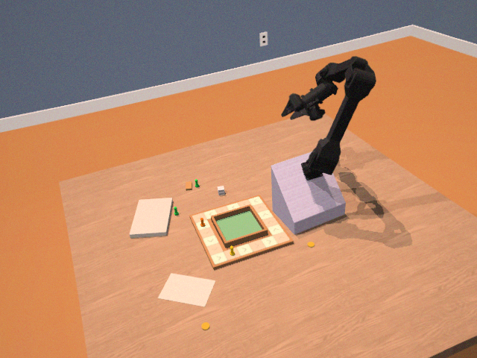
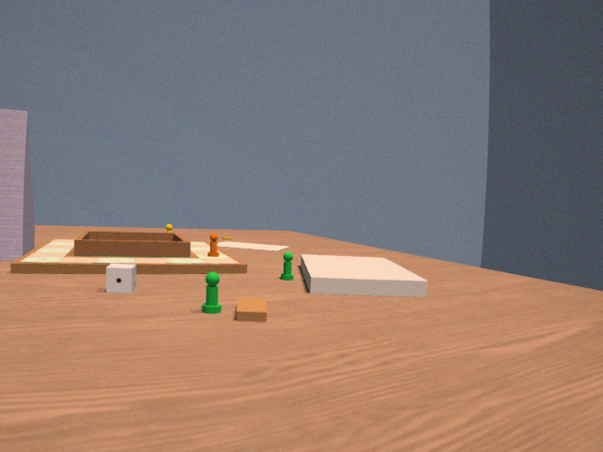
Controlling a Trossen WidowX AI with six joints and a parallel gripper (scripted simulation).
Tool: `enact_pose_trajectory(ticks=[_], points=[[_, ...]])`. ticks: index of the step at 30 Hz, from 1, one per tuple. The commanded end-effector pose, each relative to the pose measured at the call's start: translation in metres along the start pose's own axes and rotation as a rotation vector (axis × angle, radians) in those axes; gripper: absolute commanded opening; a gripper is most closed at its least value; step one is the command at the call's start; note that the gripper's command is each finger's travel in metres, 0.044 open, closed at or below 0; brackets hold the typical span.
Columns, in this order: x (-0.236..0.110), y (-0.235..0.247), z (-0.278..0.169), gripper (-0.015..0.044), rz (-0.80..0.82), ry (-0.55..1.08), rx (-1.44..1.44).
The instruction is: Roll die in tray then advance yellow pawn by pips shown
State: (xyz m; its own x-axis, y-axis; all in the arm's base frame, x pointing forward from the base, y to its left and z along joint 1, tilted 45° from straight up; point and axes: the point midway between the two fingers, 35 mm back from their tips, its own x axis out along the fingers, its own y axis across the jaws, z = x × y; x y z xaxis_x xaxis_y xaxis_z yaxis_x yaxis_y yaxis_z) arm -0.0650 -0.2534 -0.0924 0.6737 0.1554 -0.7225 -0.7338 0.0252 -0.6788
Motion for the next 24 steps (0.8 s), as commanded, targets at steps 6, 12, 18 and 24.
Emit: enact_pose_trajectory(ticks=[6,12,18,24], points=[[0.043,-0.027,-0.022,0.0275,-0.001,-0.134,-0.591],[0.109,-0.068,-0.033,0.0275,-0.108,-0.324,-1.375],[0.155,-0.097,-0.026,0.0275,-0.256,-0.445,-1.863],[0.203,-0.121,-0.011,0.0275,-0.448,-0.545,-2.301]])
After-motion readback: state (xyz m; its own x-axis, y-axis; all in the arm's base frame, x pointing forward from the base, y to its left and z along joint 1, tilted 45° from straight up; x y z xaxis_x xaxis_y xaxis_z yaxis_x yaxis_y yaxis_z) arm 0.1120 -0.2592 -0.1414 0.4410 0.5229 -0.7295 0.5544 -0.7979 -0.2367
